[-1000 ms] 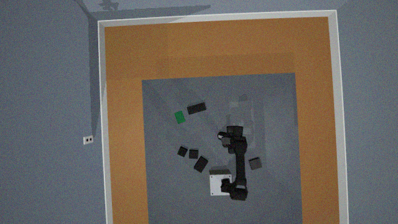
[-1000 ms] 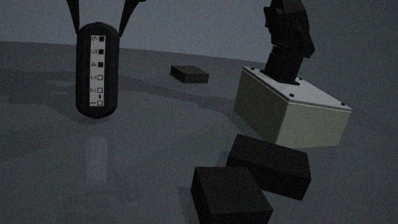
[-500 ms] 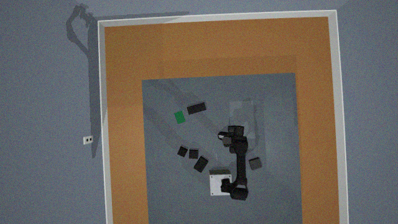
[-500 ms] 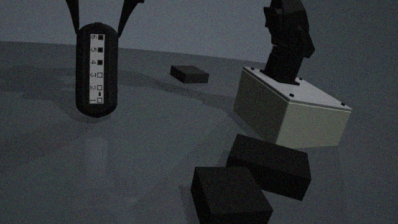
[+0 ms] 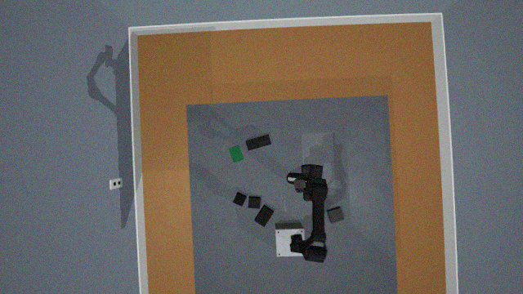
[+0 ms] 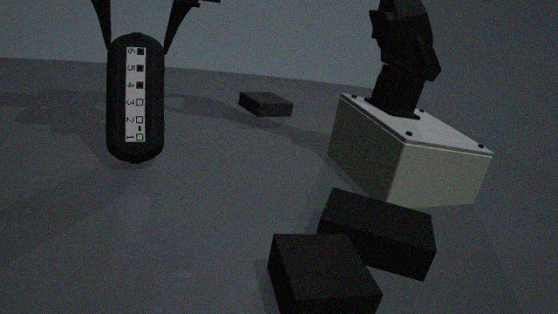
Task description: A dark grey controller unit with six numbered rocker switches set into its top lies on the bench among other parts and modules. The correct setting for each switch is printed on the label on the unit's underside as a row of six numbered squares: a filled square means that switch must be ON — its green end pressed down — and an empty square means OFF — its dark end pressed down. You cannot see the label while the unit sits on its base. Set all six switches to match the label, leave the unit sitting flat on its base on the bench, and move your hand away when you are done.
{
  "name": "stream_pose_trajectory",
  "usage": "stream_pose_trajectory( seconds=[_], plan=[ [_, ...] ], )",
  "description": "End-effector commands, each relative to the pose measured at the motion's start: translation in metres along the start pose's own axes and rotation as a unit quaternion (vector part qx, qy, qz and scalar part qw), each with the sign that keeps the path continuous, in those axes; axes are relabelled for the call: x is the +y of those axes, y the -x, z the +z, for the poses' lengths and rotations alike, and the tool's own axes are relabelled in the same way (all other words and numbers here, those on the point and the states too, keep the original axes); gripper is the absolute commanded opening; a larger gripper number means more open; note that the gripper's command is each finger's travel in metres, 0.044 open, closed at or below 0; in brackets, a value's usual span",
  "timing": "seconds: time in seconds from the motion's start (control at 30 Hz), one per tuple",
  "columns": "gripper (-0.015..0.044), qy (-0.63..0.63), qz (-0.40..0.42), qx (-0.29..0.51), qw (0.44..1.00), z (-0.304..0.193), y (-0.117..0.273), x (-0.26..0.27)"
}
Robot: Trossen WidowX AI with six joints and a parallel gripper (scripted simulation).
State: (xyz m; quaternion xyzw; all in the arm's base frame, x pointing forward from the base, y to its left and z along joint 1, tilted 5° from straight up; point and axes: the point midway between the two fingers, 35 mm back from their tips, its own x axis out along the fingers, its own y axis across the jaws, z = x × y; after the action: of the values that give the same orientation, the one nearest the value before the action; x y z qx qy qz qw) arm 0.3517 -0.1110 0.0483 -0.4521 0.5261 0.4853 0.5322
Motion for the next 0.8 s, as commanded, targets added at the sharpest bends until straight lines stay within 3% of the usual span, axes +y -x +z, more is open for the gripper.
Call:
stream_pose_trajectory(
  seconds=[0.0, 0.77],
  plan=[
    [0.0335, 0.001, 0.007, 0.000, 1.000, -0.003, -0.006, 0.003],
    [0.0335, 0.001, 0.007, 0.001, 1.000, -0.020, -0.015, 0.003]
  ],
)
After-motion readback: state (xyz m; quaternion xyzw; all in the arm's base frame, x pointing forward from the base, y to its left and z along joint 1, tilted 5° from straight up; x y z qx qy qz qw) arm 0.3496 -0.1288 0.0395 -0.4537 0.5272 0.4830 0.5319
